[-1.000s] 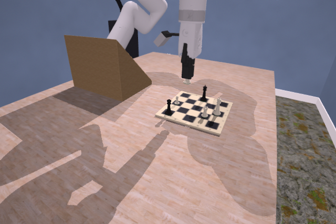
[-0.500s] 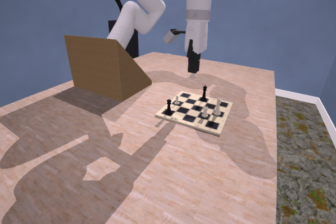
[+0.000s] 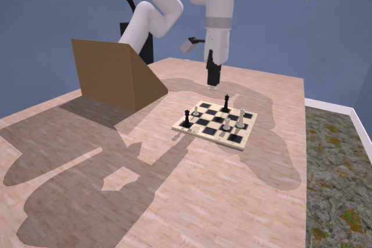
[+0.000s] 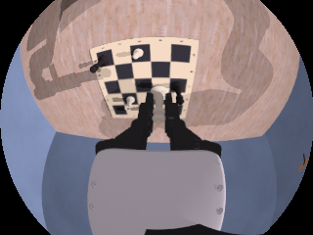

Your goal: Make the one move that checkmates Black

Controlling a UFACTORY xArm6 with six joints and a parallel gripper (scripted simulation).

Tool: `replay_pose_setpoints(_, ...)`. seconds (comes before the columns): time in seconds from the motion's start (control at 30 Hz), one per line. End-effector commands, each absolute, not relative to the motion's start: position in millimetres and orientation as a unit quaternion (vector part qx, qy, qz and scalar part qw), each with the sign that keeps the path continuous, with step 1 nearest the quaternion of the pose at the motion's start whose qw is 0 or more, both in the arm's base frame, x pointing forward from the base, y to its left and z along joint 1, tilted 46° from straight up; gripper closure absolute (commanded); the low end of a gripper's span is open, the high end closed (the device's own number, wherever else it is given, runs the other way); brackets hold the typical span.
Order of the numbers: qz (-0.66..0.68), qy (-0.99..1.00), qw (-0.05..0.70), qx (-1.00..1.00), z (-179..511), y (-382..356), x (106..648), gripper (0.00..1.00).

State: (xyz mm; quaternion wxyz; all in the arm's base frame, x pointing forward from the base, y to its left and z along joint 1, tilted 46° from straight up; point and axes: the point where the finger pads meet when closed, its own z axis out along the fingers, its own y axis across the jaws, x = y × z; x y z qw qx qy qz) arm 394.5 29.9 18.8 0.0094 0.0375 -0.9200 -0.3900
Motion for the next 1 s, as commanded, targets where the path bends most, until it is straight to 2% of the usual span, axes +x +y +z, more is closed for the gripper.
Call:
replay_pose_setpoints(0.0,-0.389,-0.92,0.008,0.037,6,44,395,1.0)
replay_pose_setpoints(0.5,-0.389,-0.92,0.008,0.037,-30,82,394,1.0)
replay_pose_setpoints(0.97,-0.389,-0.92,0.008,0.037,-35,87,394,1.0)
